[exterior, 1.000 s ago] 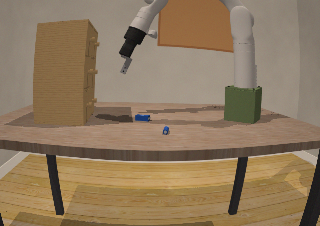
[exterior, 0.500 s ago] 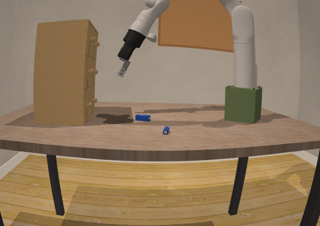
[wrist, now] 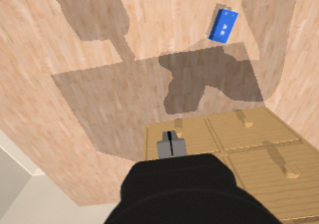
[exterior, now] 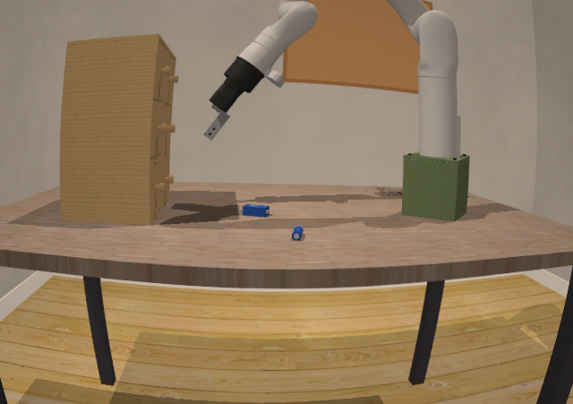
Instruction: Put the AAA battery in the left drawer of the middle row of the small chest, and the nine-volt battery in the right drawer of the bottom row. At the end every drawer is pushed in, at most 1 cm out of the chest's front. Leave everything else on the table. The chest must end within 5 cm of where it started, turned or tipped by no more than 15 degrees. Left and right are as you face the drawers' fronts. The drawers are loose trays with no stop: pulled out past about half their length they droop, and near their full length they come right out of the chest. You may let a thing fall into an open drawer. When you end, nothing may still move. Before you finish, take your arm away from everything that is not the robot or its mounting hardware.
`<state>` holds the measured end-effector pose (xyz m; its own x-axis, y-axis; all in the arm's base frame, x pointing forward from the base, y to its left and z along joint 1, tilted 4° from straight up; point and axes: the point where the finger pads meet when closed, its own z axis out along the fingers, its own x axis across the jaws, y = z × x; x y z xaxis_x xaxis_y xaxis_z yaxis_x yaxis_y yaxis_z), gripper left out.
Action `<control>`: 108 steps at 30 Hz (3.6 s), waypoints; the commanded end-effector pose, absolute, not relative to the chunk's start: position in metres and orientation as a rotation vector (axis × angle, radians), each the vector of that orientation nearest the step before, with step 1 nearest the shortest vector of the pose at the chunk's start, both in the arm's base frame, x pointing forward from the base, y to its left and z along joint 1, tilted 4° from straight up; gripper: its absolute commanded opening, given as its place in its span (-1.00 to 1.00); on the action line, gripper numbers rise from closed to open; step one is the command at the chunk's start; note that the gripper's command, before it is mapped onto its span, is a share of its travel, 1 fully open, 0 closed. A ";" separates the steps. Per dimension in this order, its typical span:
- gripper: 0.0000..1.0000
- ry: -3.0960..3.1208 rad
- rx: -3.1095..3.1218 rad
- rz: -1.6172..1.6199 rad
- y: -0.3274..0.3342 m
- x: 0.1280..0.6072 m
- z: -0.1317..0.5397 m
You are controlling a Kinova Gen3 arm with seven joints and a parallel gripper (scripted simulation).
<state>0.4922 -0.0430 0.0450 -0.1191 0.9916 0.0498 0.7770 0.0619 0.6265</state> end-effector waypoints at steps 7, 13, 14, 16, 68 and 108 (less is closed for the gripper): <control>-1.00 1.948 1.723 0.776 -0.025 0.490 0.030; -1.00 1.927 1.705 0.802 -0.024 0.493 0.027; -1.00 1.927 1.705 0.802 -0.024 0.493 0.027; -1.00 1.923 1.702 0.806 -0.024 0.493 0.026; 0.34 1.866 1.656 0.871 -0.023 0.501 0.017; 0.34 1.866 1.656 0.871 -0.018 0.522 -0.020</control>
